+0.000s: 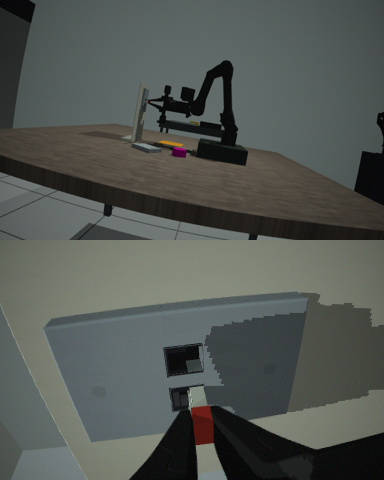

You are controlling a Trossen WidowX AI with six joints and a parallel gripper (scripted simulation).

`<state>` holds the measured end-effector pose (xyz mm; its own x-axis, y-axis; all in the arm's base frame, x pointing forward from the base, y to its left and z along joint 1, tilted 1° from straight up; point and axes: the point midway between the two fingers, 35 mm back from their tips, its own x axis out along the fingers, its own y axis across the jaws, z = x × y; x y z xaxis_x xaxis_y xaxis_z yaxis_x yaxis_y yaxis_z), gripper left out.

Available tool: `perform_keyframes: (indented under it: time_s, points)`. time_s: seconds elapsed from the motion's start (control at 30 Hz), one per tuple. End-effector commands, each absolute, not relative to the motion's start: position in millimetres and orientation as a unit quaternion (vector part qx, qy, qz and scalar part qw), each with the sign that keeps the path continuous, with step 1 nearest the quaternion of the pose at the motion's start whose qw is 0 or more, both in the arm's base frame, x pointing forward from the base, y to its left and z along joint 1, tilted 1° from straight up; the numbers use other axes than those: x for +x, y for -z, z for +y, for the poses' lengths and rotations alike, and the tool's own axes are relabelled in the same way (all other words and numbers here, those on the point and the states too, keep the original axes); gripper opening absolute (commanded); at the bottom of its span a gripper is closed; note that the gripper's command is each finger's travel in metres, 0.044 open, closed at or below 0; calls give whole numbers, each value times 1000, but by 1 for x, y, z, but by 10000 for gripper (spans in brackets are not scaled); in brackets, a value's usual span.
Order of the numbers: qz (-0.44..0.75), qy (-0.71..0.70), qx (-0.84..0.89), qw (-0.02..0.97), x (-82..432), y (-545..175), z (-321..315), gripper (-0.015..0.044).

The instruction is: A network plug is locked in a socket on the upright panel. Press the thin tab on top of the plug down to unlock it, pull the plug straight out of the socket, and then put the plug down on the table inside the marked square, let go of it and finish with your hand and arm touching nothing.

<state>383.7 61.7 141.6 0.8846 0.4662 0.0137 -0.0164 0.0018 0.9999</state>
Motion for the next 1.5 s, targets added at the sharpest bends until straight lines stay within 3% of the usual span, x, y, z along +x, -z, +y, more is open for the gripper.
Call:
perform_keyframes:
  time_s: [0.0,1.47]
  points:
    - [165,-175,685,687,380,-142,61,0]
    - [165,-174,685,688,353,-141,50,0]
